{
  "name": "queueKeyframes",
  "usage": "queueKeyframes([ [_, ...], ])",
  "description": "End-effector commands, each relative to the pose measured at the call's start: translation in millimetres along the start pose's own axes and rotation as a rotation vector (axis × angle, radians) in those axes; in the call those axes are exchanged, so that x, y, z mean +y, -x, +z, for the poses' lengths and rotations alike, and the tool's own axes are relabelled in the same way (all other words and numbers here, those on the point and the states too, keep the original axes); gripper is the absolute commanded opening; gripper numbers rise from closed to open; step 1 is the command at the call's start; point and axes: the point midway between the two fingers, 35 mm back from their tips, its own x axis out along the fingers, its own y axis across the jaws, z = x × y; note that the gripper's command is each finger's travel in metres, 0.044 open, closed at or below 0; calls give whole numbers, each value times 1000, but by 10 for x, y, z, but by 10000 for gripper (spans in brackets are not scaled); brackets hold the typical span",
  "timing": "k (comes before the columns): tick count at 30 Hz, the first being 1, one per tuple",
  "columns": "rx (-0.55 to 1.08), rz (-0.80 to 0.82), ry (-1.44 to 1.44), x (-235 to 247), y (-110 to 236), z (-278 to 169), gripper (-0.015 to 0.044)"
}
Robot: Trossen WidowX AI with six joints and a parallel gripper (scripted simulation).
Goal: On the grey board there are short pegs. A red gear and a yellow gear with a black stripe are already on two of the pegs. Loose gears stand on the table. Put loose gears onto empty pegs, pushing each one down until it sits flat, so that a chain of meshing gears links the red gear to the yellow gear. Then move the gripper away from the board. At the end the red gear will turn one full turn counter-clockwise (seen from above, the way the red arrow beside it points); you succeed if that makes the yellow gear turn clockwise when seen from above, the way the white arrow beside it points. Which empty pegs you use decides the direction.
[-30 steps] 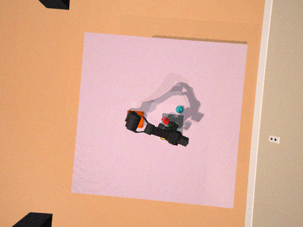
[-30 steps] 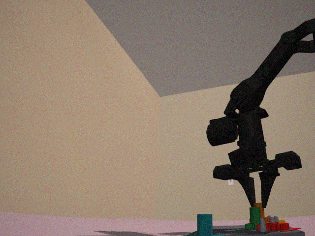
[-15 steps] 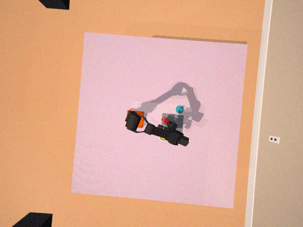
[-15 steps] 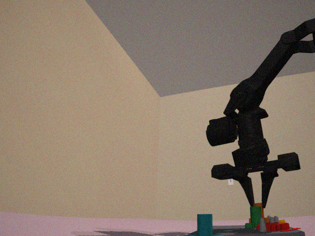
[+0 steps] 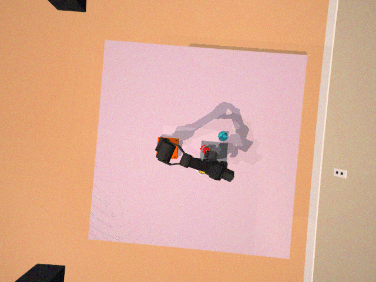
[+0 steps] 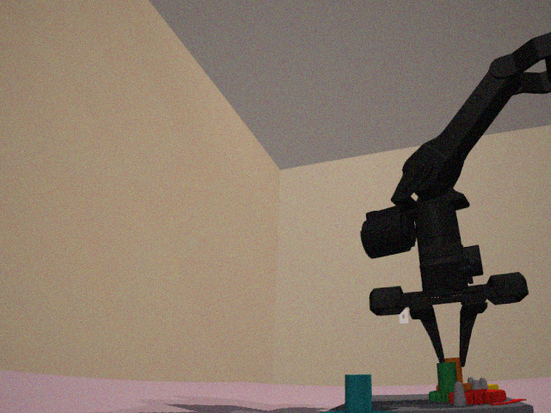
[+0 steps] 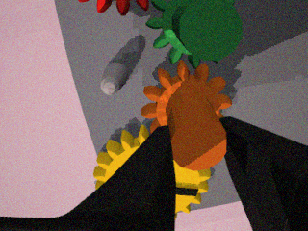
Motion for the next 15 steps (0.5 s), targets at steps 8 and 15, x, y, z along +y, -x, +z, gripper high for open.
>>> queueKeyframes([
  [8,0,0,-239,6,-22,8,0],
  [15,0,0,-428,9,-36,-1,0],
])
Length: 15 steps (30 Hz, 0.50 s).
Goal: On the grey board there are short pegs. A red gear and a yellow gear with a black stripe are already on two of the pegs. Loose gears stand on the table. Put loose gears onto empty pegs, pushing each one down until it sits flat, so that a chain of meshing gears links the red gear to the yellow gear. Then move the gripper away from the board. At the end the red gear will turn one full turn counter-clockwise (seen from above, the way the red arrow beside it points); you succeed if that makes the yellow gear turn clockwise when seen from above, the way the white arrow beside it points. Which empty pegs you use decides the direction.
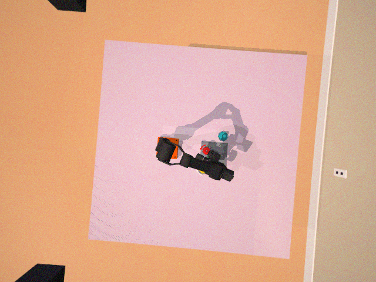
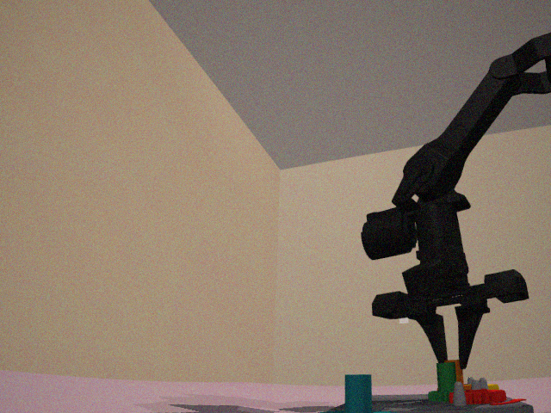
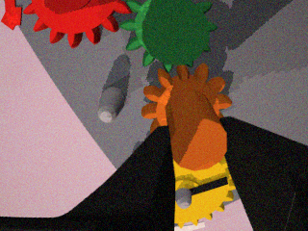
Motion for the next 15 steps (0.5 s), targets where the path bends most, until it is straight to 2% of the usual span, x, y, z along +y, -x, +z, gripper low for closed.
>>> queueKeyframes([
  [1,0,0,-121,-3,-14,-5,0],
  [7,0,0,-108,-9,-25,1,0],
  [12,0,0,-55,-7,-13,3,131],
  [15,0,0,11,-6,2,5,140],
])
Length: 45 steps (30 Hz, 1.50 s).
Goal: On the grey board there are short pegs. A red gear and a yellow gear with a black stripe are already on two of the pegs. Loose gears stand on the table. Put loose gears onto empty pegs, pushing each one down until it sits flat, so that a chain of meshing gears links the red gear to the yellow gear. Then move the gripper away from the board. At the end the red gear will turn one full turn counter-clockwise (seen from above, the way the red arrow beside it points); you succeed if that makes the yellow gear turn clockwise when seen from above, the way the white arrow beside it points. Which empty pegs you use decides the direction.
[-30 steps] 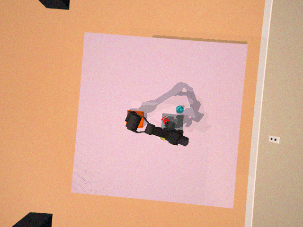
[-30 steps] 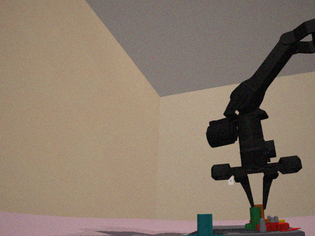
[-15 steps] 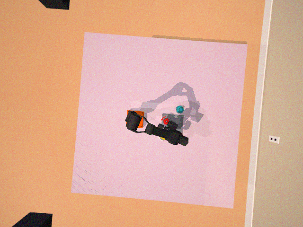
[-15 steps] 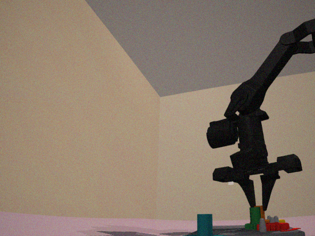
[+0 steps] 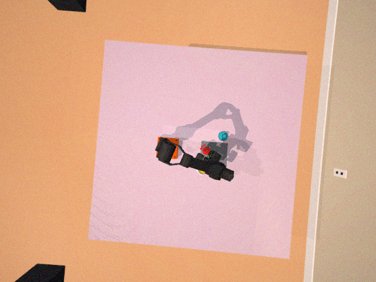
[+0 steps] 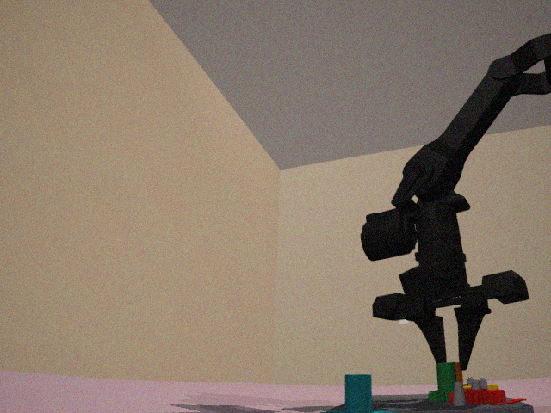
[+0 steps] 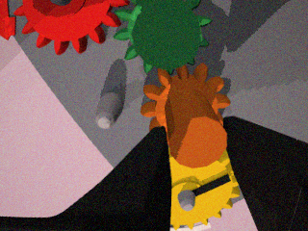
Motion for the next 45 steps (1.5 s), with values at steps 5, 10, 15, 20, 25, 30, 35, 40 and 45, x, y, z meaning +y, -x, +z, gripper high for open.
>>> queueKeyframes([
  [5,0,0,106,-7,203,5,140],
  [10,0,0,171,3,486,6,140],
  [15,0,-4,145,-1,650,7,219],
  [20,0,-4,144,36,904,3,350],
  [25,0,-4,144,36,904,3,440],
  [30,0,-4,144,36,904,3,440],
  [35,0,-4,144,36,904,3,440],
  [40,0,-4,144,36,904,3,440],
  [45,0,-4,144,36,904,3,440],
])
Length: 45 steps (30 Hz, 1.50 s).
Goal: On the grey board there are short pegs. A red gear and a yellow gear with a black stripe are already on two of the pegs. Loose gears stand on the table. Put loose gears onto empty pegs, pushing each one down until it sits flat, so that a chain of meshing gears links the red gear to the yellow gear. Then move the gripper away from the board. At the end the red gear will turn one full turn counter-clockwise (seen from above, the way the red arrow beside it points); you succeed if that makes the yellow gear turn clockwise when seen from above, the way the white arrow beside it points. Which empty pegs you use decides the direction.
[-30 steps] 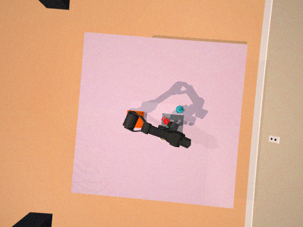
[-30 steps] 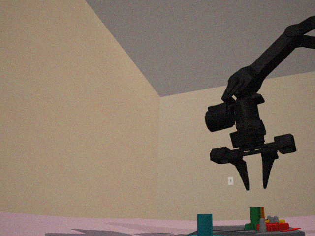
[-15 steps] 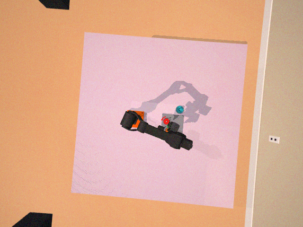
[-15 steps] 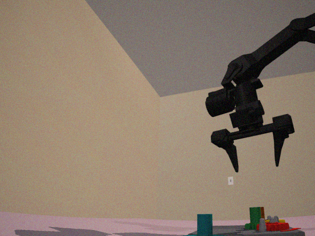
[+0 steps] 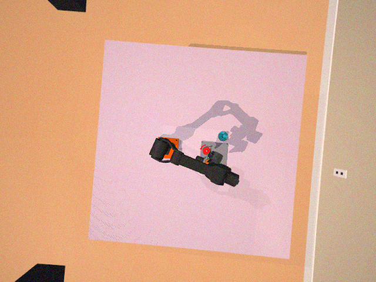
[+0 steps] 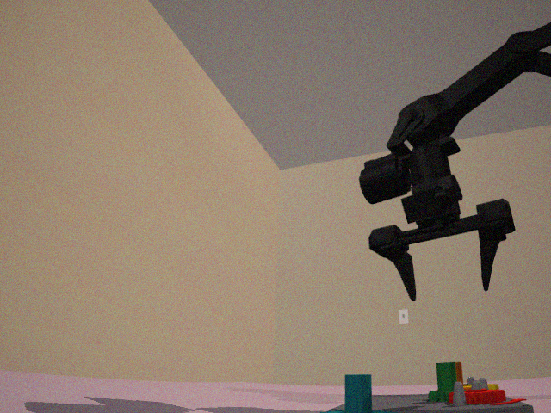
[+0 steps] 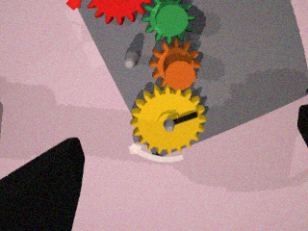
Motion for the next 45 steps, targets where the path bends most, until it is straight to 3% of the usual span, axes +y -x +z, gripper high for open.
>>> queueKeyframes([
  [1,0,1,2,3,3,0,440],
  [23,0,1,2,1,6,23,440],
  [35,16,-7,-17,297,176,1486,440],
  [45,-29,-2,3,1204,411,2624,440],
])
